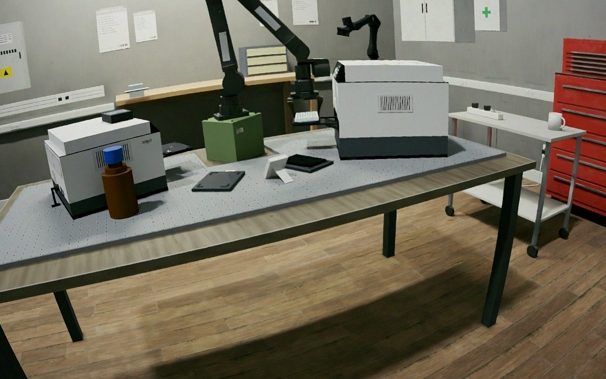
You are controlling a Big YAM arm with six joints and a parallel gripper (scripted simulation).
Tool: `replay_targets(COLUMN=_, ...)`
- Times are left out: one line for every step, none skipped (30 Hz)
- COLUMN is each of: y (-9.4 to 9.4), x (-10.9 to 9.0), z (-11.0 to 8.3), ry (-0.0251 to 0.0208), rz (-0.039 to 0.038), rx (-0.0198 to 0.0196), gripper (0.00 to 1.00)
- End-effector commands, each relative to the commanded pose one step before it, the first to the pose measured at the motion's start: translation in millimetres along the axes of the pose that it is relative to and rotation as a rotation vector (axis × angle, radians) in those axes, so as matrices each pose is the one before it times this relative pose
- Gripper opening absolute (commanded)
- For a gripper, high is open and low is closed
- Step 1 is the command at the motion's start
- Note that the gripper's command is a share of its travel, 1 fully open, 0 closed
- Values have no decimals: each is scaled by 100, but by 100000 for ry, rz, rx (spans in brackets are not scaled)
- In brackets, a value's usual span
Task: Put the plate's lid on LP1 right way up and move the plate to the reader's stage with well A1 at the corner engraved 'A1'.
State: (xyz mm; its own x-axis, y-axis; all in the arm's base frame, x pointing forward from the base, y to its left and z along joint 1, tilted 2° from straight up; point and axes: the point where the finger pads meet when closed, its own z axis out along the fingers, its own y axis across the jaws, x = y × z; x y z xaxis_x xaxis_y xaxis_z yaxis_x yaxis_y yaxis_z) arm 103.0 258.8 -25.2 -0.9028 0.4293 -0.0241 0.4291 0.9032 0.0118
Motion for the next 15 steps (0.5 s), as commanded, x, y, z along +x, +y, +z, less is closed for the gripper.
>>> replay_targets(y=-513, x=-626, z=1963, ry=-804, rz=583, rx=2195, gripper=86)
replay_targets(y=5, x=-2, z=12, ry=-7, rz=-2, rx=-2, gripper=86)
replay_targets(y=5, x=-2, z=12, ry=-7, rz=-2, rx=-2, gripper=86)
replay_targets(y=0, x=-2, z=12, ry=-8, rz=-2, rx=17, gripper=86)
replay_targets(y=5, x=-2, z=12, ry=-7, rz=-2, rx=-2, gripper=86)
replay_targets(y=0, x=0, z=0, ry=0, rz=0, rx=0, gripper=86)
replay_targets(y=0, x=0, z=0, ry=0, rz=0, rx=0, gripper=86)
replay_targets(y=-13, x=-1, z=35, ry=-7, rz=-2, rx=2, gripper=86)
replay_targets(y=3, x=-2, z=13, ry=-7, rz=-2, rx=2, gripper=86)
replay_targets(y=3, x=-2, z=13, ry=-7, rz=-2, rx=2, gripper=86)
replay_targets(y=3, x=-2, z=13, ry=-7, rz=-2, rx=2, gripper=86)
replay_targets(y=-2, x=-2, z=13, ry=-8, rz=-2, rx=21, gripper=86)
replay_targets(y=3, x=-2, z=13, ry=-7, rz=-2, rx=2, gripper=86)
replay_targets(y=3, x=-2, z=13, ry=-7, rz=-2, rx=2, gripper=86)
replay_targets(y=3, x=-2, z=13, ry=-7, rz=-2, rx=2, gripper=86)
